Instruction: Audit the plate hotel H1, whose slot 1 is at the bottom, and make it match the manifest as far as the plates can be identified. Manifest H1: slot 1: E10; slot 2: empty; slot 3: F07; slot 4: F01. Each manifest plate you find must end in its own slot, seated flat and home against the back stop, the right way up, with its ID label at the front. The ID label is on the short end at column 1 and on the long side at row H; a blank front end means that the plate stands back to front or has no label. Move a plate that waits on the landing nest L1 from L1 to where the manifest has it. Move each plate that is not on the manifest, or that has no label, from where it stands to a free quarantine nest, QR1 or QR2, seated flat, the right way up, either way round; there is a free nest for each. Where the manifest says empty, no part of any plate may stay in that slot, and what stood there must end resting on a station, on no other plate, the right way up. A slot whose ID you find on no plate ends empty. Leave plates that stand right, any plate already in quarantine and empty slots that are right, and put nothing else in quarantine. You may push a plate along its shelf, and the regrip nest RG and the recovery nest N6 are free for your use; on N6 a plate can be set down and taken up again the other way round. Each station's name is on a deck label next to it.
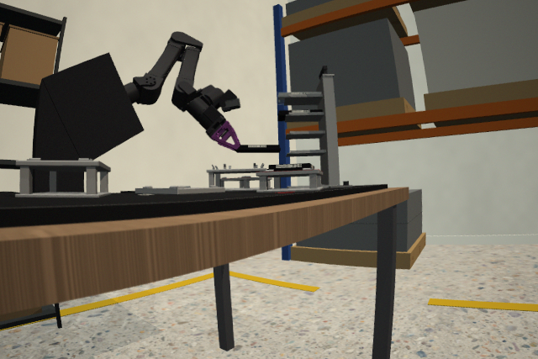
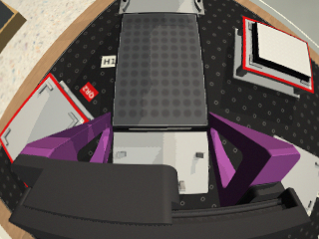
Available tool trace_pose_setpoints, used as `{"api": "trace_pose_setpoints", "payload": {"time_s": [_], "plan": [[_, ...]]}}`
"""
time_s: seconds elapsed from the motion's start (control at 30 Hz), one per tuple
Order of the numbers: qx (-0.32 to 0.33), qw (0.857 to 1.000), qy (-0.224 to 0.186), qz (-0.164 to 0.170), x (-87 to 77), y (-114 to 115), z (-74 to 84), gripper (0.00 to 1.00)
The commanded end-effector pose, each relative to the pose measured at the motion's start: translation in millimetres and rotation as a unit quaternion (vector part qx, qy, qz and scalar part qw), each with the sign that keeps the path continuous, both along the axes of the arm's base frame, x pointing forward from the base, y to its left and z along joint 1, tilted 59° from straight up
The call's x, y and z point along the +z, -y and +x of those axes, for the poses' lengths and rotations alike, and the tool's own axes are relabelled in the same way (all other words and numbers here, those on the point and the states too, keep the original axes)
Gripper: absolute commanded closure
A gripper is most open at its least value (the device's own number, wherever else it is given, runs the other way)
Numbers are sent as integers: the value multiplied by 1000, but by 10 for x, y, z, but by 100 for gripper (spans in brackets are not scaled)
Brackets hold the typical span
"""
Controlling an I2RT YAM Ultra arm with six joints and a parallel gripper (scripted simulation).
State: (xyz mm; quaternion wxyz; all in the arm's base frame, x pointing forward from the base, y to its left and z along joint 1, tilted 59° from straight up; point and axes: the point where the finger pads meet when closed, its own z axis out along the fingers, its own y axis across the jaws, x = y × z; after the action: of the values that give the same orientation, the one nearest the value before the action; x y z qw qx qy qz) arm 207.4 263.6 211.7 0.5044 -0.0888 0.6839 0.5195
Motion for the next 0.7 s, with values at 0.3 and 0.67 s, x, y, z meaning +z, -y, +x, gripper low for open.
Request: {"api": "trace_pose_setpoints", "payload": {"time_s": [0.3, 0.67], "plan": [[-7, 1000, 4, 5, 111, 0, 110, 14], [-7, 1000, 4, 5, 173, -23, 185, 14]]}}
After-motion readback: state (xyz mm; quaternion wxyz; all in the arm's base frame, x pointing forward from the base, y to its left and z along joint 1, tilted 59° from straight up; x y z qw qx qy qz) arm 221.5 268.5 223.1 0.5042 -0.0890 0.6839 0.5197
